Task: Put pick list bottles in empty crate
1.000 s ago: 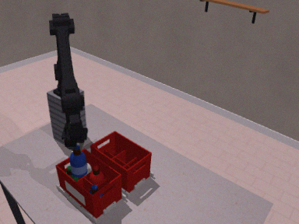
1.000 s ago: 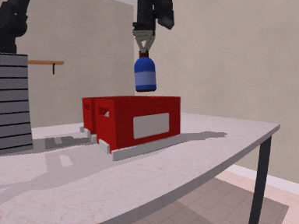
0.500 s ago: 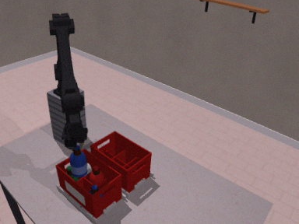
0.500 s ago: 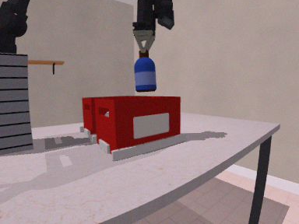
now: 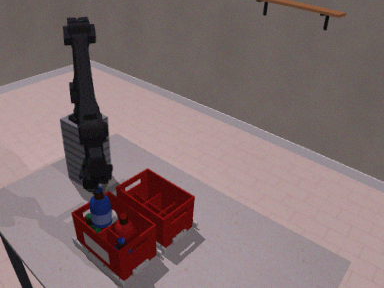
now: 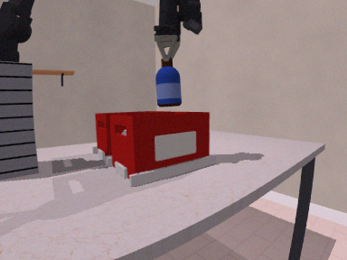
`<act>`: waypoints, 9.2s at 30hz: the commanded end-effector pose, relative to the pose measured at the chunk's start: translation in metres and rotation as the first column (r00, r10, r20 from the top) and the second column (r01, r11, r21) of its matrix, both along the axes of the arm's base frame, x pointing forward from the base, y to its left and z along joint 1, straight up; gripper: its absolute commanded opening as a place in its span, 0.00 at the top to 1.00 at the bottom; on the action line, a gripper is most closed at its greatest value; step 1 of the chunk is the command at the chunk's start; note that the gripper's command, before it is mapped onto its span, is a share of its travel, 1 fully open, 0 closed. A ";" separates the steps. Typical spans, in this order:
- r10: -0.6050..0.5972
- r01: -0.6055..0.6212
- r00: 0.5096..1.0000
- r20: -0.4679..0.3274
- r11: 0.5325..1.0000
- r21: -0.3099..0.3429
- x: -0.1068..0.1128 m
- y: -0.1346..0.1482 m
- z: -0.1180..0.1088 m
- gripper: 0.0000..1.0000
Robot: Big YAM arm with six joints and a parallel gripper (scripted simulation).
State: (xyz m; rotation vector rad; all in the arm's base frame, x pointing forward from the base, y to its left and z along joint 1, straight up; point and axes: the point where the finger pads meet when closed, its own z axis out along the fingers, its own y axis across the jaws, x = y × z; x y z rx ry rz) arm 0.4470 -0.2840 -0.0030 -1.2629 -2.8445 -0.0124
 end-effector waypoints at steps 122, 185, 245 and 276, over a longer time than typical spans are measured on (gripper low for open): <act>0.008 -0.006 0.998 0.062 0.999 -0.032 -0.023 0.120 0.028 1.00; 0.008 -0.005 0.996 0.088 1.000 -0.029 -0.049 0.224 0.029 1.00; -0.001 0.003 0.996 0.093 1.000 -0.028 -0.054 0.229 0.012 1.00; -0.006 0.008 0.996 0.090 1.000 -0.028 -0.057 0.224 0.007 1.00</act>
